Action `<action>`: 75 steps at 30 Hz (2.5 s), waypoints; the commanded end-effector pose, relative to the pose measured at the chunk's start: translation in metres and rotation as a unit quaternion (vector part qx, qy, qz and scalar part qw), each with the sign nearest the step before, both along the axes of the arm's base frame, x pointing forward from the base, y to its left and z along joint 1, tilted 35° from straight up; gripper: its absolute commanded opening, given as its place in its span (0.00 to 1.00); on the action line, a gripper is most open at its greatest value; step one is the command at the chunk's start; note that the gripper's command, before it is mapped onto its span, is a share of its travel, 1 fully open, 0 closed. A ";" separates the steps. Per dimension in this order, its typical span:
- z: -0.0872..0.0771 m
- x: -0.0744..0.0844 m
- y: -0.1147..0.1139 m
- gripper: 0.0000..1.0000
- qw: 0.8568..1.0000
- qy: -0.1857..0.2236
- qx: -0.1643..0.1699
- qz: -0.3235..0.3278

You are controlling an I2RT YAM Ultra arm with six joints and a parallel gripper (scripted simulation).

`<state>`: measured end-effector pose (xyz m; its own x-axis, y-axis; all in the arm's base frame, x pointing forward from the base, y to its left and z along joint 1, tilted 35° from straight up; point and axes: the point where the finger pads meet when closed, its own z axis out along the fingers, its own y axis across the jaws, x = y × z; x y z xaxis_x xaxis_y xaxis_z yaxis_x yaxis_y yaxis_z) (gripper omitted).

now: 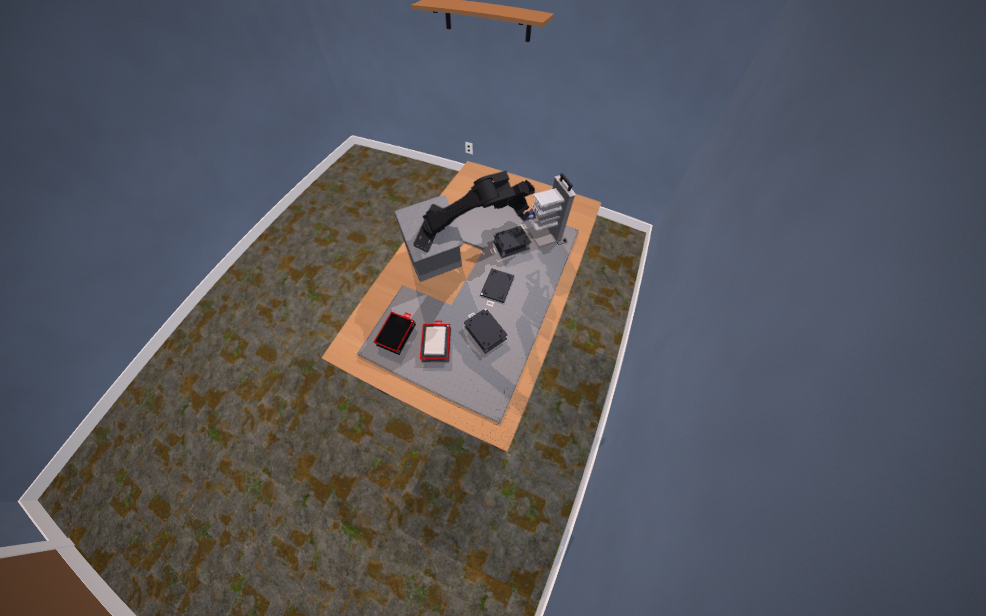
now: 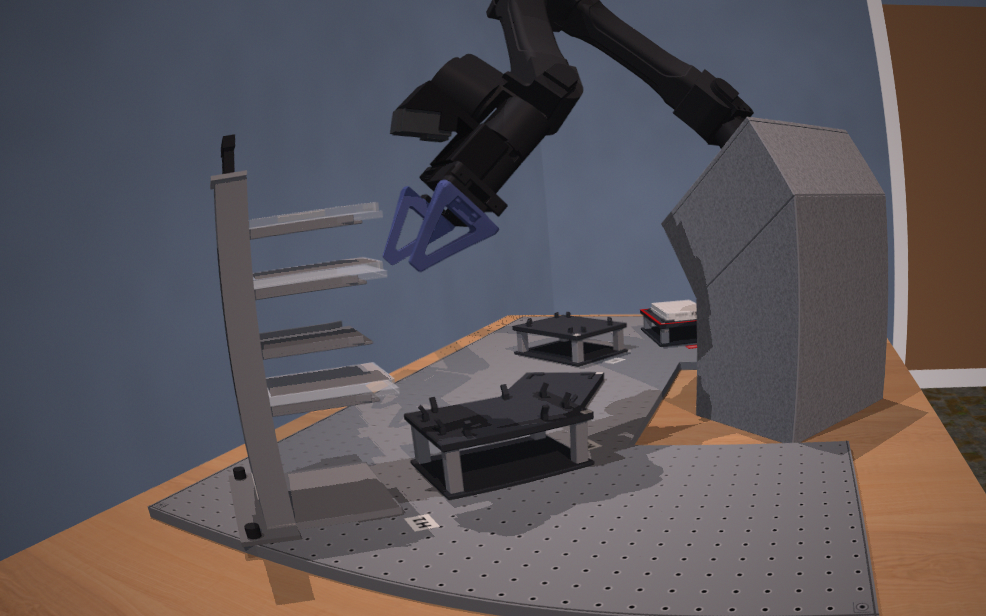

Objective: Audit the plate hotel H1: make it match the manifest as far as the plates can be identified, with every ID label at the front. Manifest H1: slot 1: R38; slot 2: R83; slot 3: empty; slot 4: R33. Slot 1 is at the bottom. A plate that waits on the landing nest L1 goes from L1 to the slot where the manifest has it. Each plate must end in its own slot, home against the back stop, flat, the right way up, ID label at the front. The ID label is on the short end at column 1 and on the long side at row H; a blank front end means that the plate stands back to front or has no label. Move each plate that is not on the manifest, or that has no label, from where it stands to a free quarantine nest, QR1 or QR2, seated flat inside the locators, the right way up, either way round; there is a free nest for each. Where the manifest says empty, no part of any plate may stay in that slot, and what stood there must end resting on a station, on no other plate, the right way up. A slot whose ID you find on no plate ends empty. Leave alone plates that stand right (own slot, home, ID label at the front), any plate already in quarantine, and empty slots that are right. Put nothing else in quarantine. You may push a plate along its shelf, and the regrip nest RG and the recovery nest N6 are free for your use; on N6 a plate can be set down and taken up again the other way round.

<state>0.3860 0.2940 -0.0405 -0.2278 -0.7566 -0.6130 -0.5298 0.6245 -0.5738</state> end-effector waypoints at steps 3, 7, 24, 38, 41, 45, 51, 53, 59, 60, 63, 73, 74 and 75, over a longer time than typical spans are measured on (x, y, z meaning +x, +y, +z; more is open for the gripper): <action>-0.005 0.004 0.005 1.00 1.000 0.009 -0.007 0.005; -0.005 0.007 0.009 1.00 1.000 0.009 -0.007 0.006; -0.004 0.021 0.024 1.00 1.000 0.009 -0.007 0.008; 0.001 0.029 0.031 1.00 1.000 0.004 -0.003 0.005; 0.001 0.029 0.031 0.85 1.000 0.004 -0.003 0.005; 0.001 0.029 0.031 0.85 1.000 0.004 -0.003 0.005; 0.001 0.029 0.031 0.85 1.000 0.004 -0.003 0.005; 0.001 0.029 0.031 0.85 1.000 0.004 -0.003 0.005; 0.001 0.029 0.031 0.85 1.000 0.004 -0.003 0.005; 0.001 0.029 0.031 0.85 1.000 0.004 -0.003 0.005; 0.001 0.029 0.031 0.85 1.000 0.004 -0.003 0.005; -0.001 0.016 0.022 0.85 1.000 0.008 -0.009 0.007; 0.002 0.015 0.022 0.85 1.000 0.007 -0.007 0.007; 0.002 0.013 0.021 0.85 1.000 0.009 -0.009 0.007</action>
<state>0.4102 0.3159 -0.0403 -0.2293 -0.7595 -0.6088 -0.5367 0.6204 -0.5718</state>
